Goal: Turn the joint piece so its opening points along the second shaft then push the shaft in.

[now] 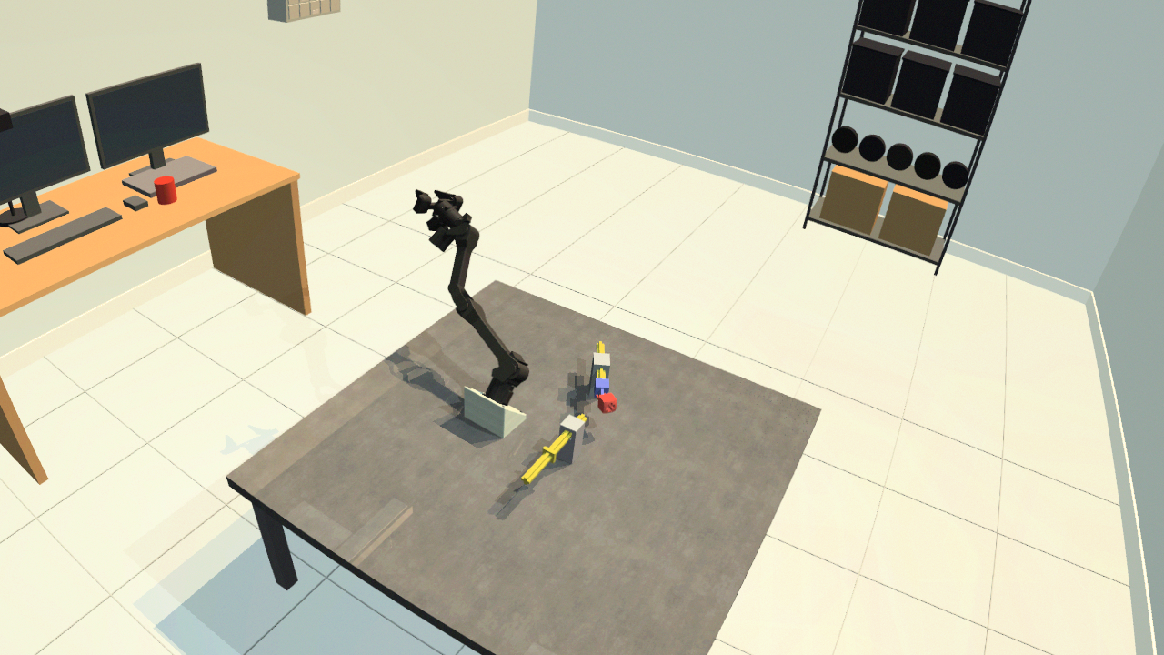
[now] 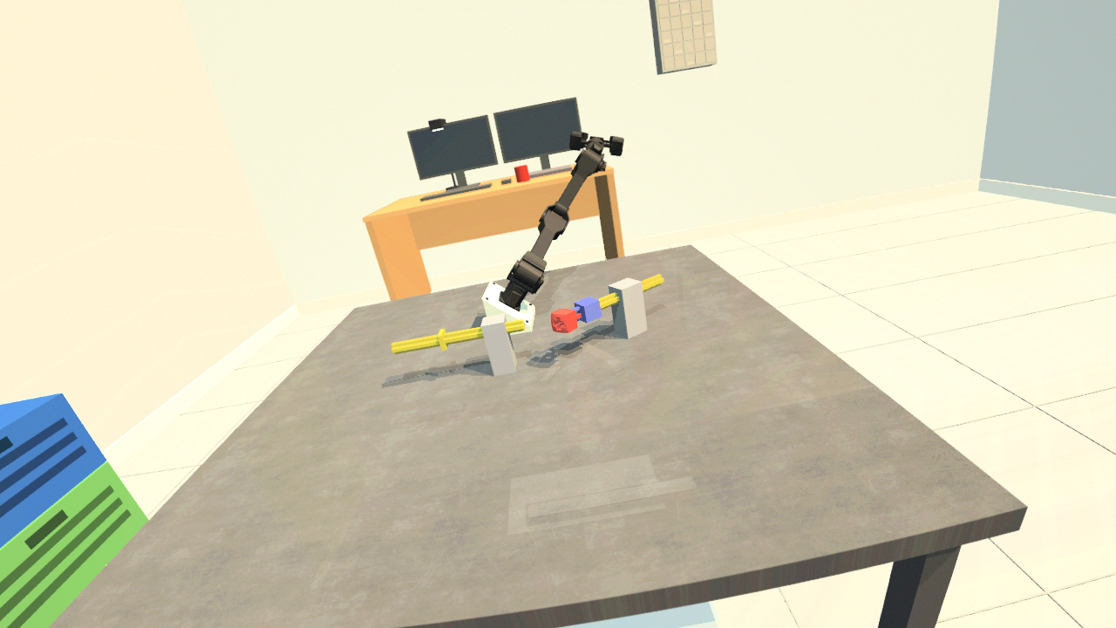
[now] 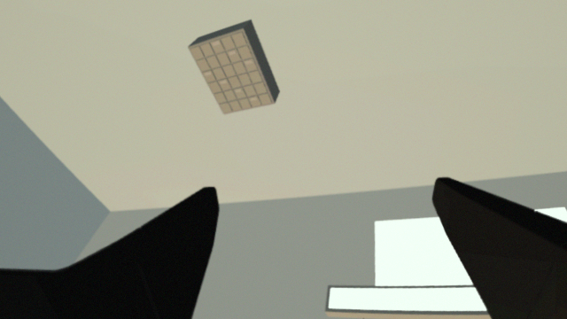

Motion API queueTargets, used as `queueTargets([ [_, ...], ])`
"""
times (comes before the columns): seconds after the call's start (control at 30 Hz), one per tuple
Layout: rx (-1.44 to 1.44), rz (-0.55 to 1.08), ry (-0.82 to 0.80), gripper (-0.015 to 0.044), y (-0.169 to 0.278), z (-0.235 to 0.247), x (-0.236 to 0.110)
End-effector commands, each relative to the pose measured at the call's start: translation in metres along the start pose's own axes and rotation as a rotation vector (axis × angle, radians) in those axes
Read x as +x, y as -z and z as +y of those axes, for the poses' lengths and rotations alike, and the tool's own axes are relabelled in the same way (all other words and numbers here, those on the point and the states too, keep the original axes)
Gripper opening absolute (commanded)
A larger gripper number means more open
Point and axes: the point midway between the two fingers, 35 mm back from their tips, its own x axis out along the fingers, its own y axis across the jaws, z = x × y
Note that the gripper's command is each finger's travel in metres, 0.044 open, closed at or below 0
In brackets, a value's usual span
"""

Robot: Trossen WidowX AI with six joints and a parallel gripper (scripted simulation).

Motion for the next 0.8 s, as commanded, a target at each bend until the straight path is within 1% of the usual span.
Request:
queueTargets([
  [0.0,0.000,0.000,0.000,0.0426,0.000,0.000,0.000],
  [0.03,0.000,0.000,0.000,0.0440,0.000,0.000,0.000],
  [0.1,-0.016,0.007,-0.016,0.0440,0.006,0.006,-0.003],
  [0.3,-0.149,0.059,-0.156,0.0440,0.059,0.057,-0.034],
  [0.53,-0.299,0.124,-0.330,0.0440,0.125,0.109,-0.085],
  [0.77,-0.438,0.146,-0.522,0.0440,0.181,0.156,-0.148],
])
